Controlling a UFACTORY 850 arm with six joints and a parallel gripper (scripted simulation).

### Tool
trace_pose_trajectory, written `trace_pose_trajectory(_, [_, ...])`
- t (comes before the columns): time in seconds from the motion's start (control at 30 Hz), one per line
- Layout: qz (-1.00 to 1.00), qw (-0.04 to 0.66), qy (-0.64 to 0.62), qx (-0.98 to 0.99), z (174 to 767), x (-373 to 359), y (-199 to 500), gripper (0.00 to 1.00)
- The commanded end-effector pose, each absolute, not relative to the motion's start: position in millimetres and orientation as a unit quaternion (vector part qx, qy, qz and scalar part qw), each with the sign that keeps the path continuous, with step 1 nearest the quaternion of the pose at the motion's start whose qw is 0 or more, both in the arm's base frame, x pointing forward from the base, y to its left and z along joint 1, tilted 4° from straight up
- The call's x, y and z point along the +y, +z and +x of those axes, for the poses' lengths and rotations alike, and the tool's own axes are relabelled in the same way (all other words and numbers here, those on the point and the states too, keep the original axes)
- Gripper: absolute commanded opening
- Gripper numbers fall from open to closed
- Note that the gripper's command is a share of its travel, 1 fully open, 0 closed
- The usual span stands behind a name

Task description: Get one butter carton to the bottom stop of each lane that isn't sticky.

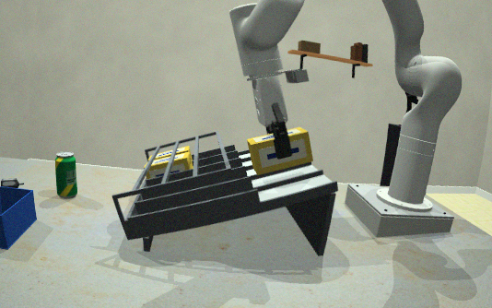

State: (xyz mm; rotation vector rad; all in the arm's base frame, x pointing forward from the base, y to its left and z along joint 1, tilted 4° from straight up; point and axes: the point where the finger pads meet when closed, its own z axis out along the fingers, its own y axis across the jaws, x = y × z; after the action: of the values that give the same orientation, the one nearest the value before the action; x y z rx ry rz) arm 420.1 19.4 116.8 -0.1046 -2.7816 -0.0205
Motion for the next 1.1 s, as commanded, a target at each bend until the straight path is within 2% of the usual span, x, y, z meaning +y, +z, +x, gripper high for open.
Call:
trace_pose_trajectory(0.0, [-0.037, 0.177, -0.007, -0.983, 421.0, 19.4, 117.4, 0.00])
trace_pose_trajectory(1.07, [-0.037, 0.177, -0.007, -0.983, 418.9, 19.2, 113.0, 0.00])
